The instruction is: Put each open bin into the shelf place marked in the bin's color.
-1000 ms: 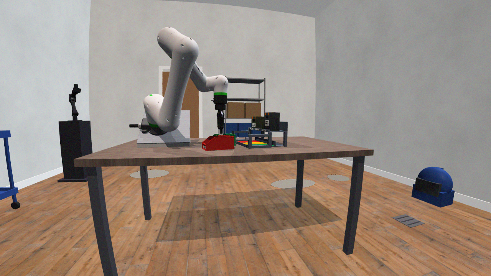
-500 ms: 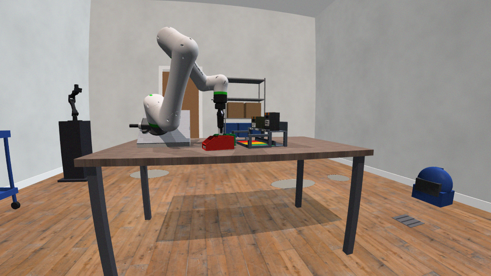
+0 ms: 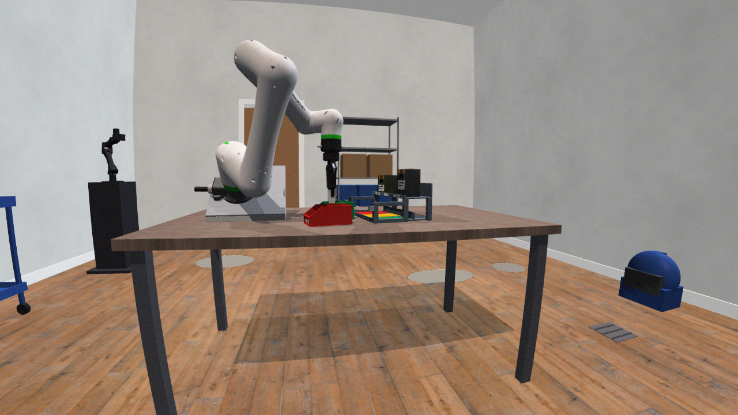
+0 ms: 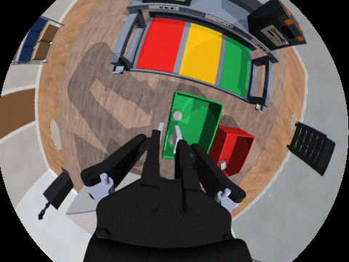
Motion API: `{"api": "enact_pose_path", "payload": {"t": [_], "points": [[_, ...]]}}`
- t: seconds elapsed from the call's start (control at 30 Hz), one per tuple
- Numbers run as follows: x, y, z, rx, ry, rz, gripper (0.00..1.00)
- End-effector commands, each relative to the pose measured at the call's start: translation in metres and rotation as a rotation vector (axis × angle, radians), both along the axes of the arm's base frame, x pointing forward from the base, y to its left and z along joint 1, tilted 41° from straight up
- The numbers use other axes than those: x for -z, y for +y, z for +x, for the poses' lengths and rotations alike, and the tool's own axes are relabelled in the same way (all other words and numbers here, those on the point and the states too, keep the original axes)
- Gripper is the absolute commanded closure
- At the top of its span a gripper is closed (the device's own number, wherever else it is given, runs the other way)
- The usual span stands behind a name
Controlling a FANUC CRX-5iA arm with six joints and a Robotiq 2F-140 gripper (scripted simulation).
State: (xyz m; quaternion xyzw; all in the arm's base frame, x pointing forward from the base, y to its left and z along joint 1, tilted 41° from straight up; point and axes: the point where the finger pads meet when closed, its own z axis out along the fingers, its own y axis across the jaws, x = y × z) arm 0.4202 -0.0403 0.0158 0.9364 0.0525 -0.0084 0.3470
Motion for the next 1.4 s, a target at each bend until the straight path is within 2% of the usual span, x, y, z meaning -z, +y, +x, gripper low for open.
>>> {"api": "enact_pose_path", "payload": {"t": [0.0,1.37], "points": [[-0.004,0.004,0.0,0.0,0.0,0.0,0.85],[-0.05,0.043,-0.001,0.0,0.0,0.0,0.85]]}}
